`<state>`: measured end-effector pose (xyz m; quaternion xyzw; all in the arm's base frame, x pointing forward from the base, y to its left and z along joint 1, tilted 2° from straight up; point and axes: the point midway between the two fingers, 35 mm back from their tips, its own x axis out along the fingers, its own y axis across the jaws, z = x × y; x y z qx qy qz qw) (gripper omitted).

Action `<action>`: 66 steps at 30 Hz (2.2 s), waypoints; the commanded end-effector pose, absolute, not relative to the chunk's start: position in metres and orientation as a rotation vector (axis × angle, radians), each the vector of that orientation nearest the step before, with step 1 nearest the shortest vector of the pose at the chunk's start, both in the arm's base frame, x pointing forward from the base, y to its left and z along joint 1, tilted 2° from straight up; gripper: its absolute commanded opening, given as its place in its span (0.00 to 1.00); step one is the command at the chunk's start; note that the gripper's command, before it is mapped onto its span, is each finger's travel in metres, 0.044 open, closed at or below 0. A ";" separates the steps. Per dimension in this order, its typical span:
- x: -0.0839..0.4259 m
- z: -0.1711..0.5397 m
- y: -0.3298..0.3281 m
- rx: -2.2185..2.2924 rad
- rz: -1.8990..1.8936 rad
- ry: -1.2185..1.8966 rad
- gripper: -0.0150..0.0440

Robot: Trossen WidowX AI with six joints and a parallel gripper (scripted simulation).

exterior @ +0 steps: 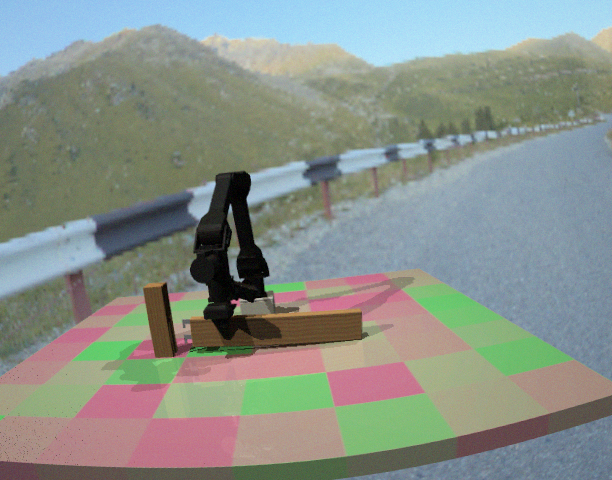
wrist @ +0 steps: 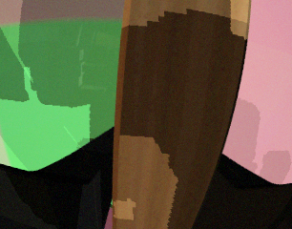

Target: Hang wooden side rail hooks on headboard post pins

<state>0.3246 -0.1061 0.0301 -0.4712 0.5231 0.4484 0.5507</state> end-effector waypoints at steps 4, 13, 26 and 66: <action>0.326 0.031 -0.108 -1.123 1.058 1.235 0.25; 0.325 0.031 -0.109 -1.123 1.058 1.235 0.25; 0.325 0.032 -0.110 -1.123 1.058 1.235 0.25; 0.328 0.034 -0.115 -1.124 1.057 1.235 0.25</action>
